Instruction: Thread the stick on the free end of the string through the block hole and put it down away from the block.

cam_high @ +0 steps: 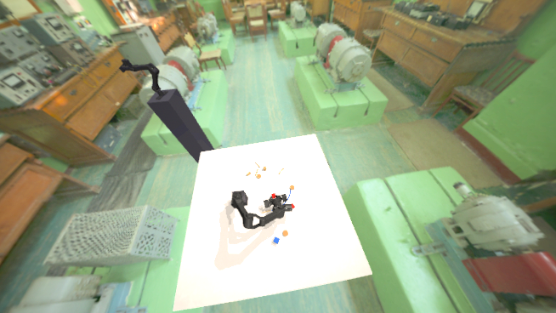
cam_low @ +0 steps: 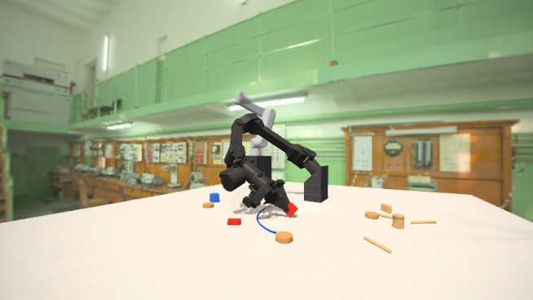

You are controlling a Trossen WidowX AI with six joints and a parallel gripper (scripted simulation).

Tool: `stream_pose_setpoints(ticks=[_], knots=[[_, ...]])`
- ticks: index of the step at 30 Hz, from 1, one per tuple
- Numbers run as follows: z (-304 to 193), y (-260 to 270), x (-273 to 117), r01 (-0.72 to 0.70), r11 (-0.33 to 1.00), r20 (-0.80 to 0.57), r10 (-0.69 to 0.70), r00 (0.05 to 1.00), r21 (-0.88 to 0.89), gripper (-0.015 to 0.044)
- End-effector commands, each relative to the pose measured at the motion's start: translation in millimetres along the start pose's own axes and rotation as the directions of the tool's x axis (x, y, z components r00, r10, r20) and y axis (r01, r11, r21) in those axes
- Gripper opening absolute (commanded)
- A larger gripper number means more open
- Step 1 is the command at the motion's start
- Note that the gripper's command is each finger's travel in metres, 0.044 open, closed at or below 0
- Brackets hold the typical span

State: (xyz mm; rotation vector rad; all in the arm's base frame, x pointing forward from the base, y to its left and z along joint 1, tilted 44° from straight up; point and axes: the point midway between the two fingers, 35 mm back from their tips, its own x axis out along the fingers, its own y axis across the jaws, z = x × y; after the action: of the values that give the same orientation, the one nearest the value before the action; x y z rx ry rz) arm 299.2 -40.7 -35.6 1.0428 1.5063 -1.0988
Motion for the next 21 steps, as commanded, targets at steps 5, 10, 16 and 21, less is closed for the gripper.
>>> stream_pose_setpoints(ticks=[5, 10, 16, 21], knots=[[-1.6, 1.2, -10.4, -0.002, 1.000, 0.009, 0.001, 1.000, 0.003, 0.0238], [-16.0, 0.4, -63.2, -0.002, 1.000, 0.002, 0.002, 1.000, -0.002, 0.0238], [-16.0, 0.4, -63.2, -0.002, 1.000, 0.002, 0.002, 1.000, -0.002, 0.0238], [-16.0, 0.4, -63.2, -0.002, 1.000, 0.002, 0.002, 1.000, -0.002, 0.0238]])
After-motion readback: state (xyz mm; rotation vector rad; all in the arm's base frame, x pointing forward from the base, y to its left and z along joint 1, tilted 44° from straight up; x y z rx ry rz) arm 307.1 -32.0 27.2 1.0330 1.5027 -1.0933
